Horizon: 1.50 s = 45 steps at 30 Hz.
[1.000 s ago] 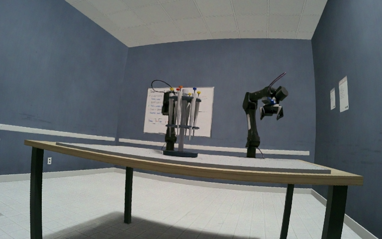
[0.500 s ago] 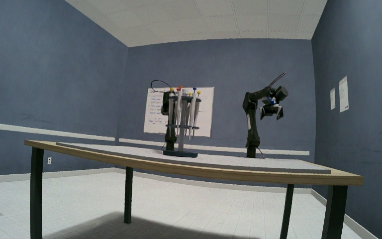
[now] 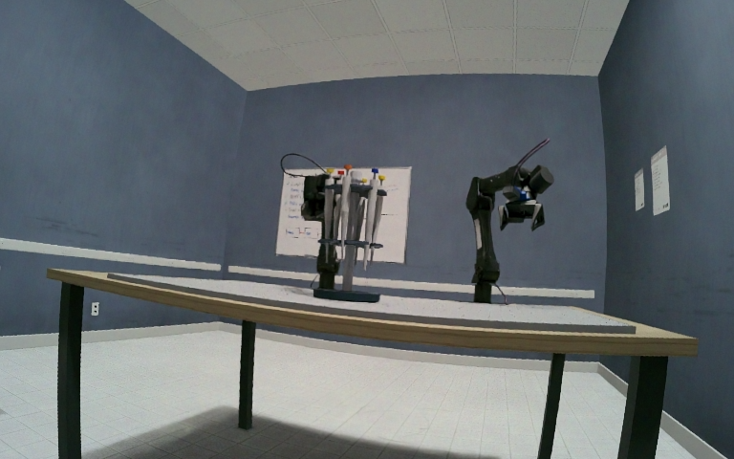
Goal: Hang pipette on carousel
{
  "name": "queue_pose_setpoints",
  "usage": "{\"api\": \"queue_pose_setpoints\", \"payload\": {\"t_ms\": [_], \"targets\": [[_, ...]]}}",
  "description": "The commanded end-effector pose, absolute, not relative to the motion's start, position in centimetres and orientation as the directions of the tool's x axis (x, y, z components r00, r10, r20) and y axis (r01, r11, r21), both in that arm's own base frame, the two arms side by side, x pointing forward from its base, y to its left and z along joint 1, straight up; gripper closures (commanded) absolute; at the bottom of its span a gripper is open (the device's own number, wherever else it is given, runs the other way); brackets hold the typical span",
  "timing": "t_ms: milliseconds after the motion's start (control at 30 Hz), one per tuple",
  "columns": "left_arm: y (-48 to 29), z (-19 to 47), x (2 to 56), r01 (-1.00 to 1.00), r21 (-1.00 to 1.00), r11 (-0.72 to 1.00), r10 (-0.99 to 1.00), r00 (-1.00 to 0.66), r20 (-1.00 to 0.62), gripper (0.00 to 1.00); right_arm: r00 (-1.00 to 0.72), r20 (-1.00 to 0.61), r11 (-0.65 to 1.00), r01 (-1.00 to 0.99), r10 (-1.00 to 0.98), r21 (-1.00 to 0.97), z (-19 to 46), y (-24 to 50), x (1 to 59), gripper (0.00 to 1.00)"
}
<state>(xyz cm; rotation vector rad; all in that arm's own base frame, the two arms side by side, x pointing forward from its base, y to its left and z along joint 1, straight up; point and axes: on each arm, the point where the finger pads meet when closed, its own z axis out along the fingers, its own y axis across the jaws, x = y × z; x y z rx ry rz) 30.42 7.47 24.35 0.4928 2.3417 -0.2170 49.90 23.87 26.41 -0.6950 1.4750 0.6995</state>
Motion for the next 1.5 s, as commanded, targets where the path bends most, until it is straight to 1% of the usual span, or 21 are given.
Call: {"api": "queue_pose_setpoints", "payload": {"t_ms": [0, 1333, 1367, 1467], "targets": [[7.6, 25.3, 30.8, 0.418, 0.008, 0.909, 0.299, -0.636, -0.712, 0.00, 0.048, -0.999, 0.594, -0.804, 0.014, -0.030, 29.8, 24.8, 49.0, 0.88], [7.6, 25.3, 30.8, 0.418, 0.008, 0.909, 0.299, -0.636, -0.712, 0.00, 0.048, -0.999, 0.594, -0.804, 0.014, -0.030, 29.8, 24.8, 49.0, 0.88], [7.6, 25.3, 30.8, 0.418, 0.008, 0.909, 0.299, -0.636, -0.712, 0.00, 0.005, -1.000, 0.581, -0.814, 0.003, -0.003, 27.7, 24.0, 50.1, 0.88], [7.6, 25.3, 30.8, 0.418, 0.008, 0.909, 0.299, -0.636, -0.712, 0.00, 0.005, -1.000, 0.488, -0.873, 0.002, -0.003, 27.7, 24.0, 50.1, 0.88]]}}
